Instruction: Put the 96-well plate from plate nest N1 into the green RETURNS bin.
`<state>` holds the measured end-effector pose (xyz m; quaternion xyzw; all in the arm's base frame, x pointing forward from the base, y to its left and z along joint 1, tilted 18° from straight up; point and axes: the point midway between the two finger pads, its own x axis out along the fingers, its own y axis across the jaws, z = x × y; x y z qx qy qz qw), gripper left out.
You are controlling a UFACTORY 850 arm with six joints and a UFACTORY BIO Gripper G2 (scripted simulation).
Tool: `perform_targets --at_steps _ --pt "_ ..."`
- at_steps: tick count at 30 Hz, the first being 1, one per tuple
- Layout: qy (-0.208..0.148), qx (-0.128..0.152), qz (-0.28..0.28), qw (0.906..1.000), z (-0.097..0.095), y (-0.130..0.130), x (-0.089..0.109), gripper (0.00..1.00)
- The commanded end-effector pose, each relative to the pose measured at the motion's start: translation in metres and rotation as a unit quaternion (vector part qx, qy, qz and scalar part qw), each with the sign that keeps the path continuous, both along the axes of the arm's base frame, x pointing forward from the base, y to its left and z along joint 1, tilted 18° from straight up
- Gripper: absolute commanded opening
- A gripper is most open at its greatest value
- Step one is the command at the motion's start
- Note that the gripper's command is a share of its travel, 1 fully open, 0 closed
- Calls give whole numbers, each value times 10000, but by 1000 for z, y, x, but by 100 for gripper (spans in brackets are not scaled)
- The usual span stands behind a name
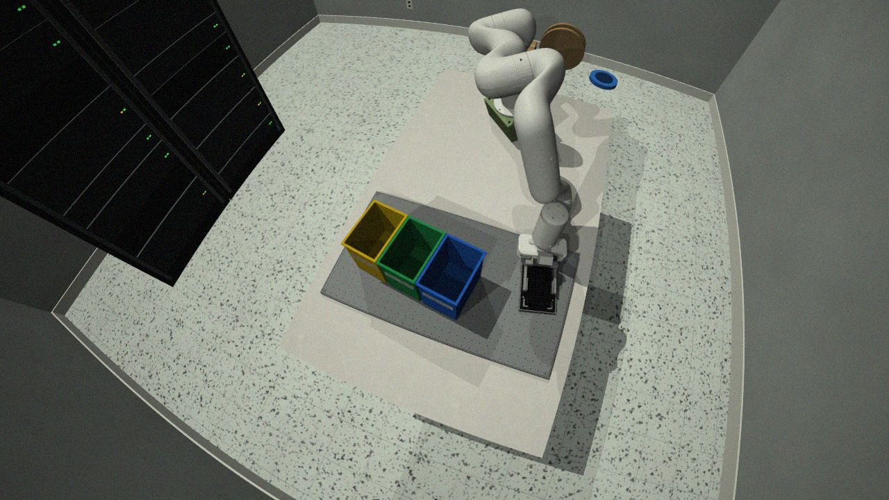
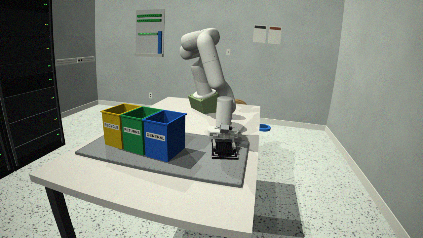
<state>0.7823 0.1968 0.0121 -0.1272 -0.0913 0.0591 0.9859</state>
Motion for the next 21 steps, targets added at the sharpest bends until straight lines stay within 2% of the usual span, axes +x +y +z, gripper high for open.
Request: perform_targets --at_steps 1,21 --pt "-9 3 2 10000 1 1 1 0" --pt "-9 3 2 10000 12 3 -2 0"
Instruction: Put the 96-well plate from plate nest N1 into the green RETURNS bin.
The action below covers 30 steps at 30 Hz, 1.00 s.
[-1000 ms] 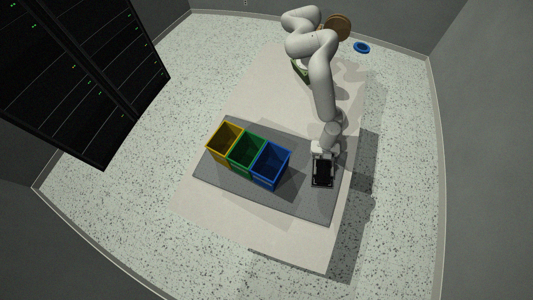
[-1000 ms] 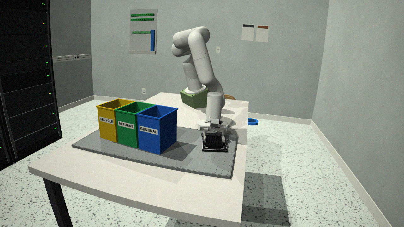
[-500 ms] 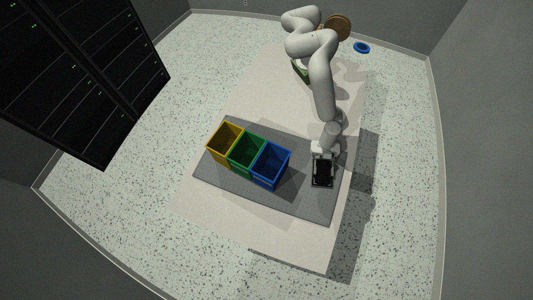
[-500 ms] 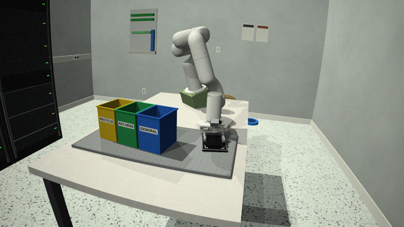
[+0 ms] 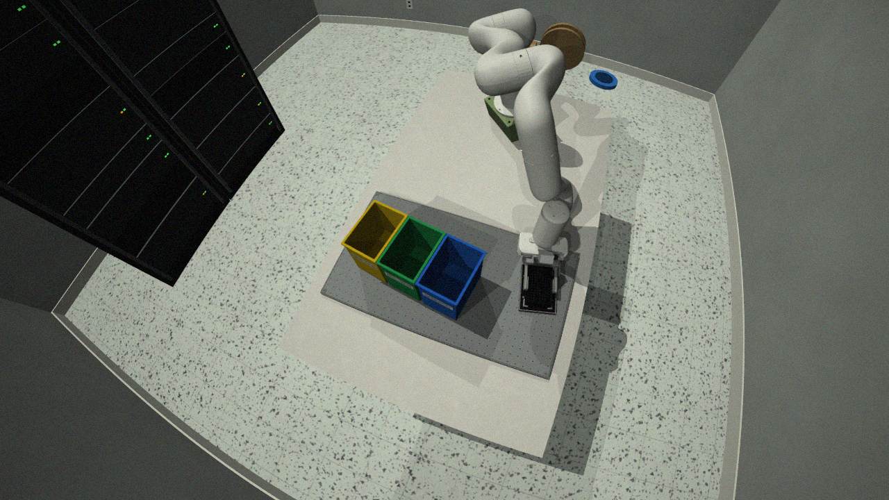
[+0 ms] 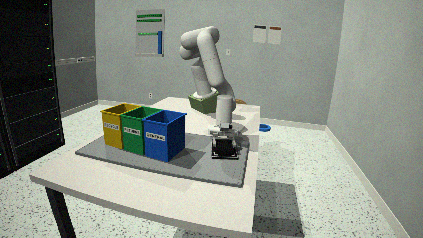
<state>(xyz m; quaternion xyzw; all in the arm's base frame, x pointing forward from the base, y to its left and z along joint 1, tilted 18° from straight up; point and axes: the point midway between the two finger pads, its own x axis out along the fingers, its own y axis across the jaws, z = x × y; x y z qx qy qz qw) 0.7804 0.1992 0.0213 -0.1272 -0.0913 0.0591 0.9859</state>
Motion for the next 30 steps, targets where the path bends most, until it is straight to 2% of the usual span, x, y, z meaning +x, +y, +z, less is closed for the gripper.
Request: perform_targets --at_steps 1,23,30 --pt "-9 4 2 10000 4 1 0 0" --pt "-9 4 2 10000 11 3 -1 0" --pt "-9 4 2 10000 22 6 -4 0"
